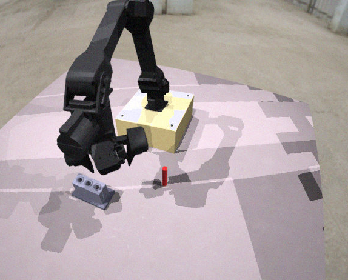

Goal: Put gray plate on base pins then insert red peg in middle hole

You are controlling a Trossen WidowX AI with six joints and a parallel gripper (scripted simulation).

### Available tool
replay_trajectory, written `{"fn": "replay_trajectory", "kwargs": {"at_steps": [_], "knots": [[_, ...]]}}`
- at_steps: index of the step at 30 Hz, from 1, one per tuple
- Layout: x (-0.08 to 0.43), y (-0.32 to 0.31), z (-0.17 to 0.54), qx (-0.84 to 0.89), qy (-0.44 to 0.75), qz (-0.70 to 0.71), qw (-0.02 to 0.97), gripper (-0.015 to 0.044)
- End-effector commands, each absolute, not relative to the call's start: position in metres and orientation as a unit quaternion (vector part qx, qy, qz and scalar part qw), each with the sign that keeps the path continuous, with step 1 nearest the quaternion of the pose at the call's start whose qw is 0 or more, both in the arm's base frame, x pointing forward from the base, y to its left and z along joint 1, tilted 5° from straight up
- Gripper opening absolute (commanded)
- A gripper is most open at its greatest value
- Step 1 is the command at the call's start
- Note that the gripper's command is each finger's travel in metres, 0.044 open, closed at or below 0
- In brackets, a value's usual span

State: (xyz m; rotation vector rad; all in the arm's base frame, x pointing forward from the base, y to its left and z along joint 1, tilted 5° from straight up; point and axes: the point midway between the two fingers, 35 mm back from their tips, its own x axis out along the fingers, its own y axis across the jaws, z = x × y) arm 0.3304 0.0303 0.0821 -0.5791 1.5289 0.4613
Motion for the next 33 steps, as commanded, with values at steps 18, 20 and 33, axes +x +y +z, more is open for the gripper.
{"fn": "replay_trajectory", "kwargs": {"at_steps": [18, 20, 33], "knots": [[0.253, 0.121, 0.075, 0.215, 0.655, -0.256, 0.678, 0.0440], [0.249, 0.125, 0.074, 0.242, 0.644, -0.282, 0.668, 0.0440], [0.232, 0.136, 0.072, 0.344, 0.592, -0.381, 0.621, 0.0440]]}}
